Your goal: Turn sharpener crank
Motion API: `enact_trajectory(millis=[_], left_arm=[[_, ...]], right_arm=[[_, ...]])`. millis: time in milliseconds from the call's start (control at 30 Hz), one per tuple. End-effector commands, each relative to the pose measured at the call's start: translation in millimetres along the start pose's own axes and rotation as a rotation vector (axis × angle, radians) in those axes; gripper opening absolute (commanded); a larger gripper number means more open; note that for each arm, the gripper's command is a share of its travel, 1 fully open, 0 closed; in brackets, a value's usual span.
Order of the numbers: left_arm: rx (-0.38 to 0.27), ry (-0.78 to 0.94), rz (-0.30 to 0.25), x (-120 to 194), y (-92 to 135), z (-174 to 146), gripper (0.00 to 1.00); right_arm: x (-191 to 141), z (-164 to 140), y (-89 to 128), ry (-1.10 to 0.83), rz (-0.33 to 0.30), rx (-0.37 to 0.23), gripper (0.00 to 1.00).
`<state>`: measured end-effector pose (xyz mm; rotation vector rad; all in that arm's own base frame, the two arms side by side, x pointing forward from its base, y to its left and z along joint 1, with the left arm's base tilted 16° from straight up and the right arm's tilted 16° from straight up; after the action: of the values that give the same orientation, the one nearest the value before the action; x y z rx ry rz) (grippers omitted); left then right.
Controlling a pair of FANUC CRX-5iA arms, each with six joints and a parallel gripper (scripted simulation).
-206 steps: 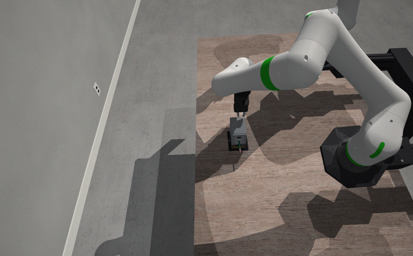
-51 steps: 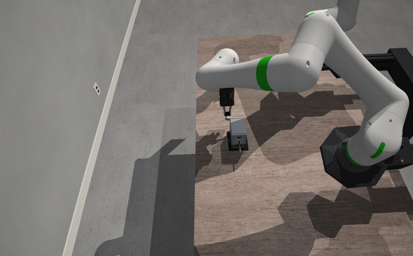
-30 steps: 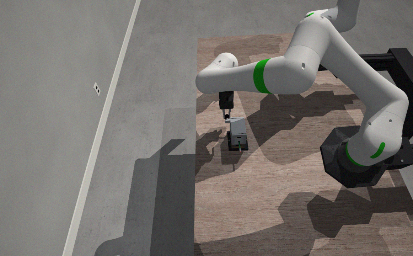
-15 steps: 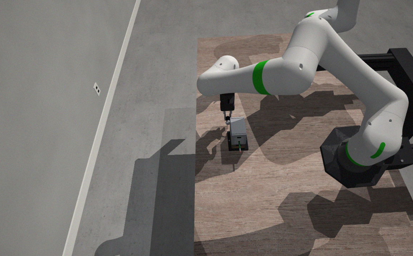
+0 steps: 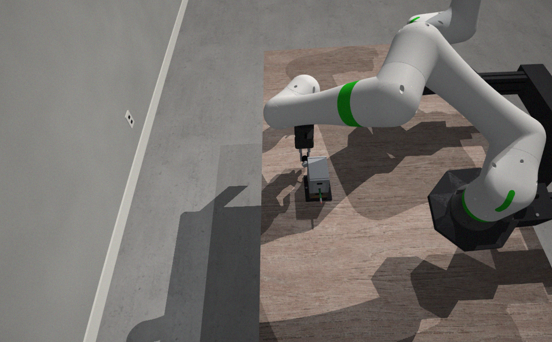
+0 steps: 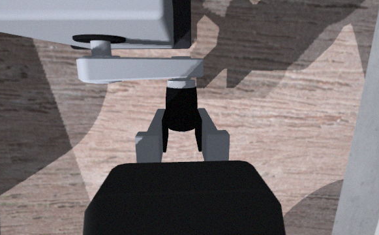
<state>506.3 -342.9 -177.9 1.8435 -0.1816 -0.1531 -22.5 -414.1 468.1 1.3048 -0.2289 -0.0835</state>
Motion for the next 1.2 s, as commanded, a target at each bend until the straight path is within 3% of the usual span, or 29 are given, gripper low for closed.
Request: enact_trajectory(millis=[0, 167, 200, 1167], left_arm=[[-0.001, 0.000, 0.002, 0.6, 1.3, 0.5, 0.00], [-0.001, 0.000, 0.002, 0.6, 1.3, 0.5, 0.00], [-0.001, 0.000, 0.002, 0.6, 1.3, 0.5, 0.97], [-0.001, 0.000, 0.002, 0.6, 1.3, 0.5, 0.97]], right_arm=[[-0.1, 0.2, 1.1, 0.000, 0.000, -0.003, 1.00], [-0.1, 0.2, 1.1, 0.000, 0.000, -0.003, 1.00], [-0.1, 0.2, 1.1, 0.000, 0.000, -0.003, 1.00], [-0.1, 0.2, 1.1, 0.000, 0.000, -0.003, 1.00]])
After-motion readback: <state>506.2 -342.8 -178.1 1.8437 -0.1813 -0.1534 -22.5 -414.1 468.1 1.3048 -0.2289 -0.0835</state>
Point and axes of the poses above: on each arm, the point where the finger pads meet when closed, its own y axis back along the fingers, its own x axis across the jaws, z = x × y, the point moved 6 cm from there along y, back along the fingers, and after that the axes turned 11 degrees about -y, right-handed, at the moved point
